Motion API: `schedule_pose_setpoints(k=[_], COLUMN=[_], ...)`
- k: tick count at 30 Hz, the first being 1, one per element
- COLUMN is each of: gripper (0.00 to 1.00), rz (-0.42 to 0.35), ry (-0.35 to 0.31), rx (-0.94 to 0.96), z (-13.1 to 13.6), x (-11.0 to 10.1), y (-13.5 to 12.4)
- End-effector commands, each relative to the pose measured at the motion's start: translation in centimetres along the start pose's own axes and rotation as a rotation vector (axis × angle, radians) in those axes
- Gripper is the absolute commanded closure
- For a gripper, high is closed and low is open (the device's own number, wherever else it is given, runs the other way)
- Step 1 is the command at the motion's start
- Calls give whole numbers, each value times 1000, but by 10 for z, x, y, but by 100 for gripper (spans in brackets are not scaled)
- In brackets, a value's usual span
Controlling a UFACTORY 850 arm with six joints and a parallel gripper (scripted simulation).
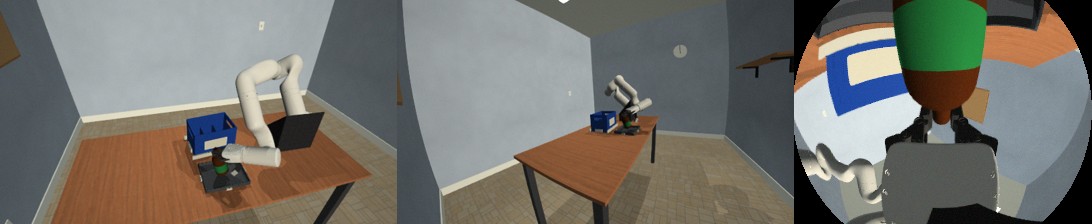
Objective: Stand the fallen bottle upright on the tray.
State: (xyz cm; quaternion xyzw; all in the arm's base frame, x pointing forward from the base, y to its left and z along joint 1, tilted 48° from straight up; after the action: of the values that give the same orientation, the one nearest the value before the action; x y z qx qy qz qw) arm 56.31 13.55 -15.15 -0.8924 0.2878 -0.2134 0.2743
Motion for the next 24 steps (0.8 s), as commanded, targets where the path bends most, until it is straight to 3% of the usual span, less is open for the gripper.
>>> schedule_pose_setpoints(k=[1, 24], gripper=[100, 100], rz=[-1, -1], ry=[1, 1], rx=[2, 2], z=[1, 5], x=[1, 7], y=[2, 16])
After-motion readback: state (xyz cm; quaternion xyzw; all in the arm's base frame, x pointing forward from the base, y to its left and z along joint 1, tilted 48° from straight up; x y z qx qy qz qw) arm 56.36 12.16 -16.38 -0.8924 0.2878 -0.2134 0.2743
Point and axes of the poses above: the point where the finger pads meet when closed, its own x axis out along the fingers, its own z axis across the jaws, y = z × x, the point moved 2 cm from there along -x, back along the fingers, and after that the axes turned 15 degrees about -x, right-handed, at the moved point
